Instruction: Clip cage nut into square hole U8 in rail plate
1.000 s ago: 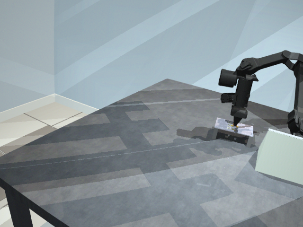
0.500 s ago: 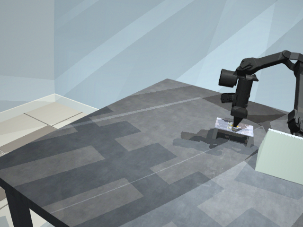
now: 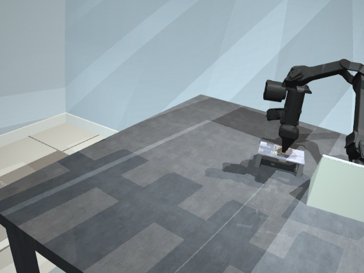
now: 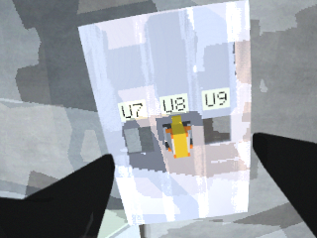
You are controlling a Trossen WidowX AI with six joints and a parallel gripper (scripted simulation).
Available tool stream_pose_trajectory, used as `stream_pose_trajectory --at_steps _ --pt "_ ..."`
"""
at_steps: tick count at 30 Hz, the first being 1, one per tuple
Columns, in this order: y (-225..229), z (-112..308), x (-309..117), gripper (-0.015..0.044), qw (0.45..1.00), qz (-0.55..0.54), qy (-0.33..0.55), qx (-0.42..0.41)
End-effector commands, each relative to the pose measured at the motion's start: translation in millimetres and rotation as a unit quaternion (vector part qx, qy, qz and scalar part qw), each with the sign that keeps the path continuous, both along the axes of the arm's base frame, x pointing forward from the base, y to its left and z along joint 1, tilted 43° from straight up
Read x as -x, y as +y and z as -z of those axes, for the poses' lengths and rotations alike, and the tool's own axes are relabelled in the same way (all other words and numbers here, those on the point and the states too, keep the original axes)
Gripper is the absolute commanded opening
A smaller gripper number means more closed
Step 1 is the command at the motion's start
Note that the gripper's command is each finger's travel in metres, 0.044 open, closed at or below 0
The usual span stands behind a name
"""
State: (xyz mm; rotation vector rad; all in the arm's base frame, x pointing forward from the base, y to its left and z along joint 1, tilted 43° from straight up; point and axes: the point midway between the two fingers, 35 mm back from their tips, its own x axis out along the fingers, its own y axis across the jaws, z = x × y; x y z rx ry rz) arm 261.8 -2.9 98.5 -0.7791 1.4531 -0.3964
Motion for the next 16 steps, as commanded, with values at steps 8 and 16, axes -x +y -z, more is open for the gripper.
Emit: stream_pose_trajectory --at_steps 8,16 --pt "25.7 -25.4 2.8 0.044 1.0 -0.001 -0.006 -0.003" --pt "25.7 -25.4 2.8 0.044 1.0 -0.001 -0.006 -0.003"
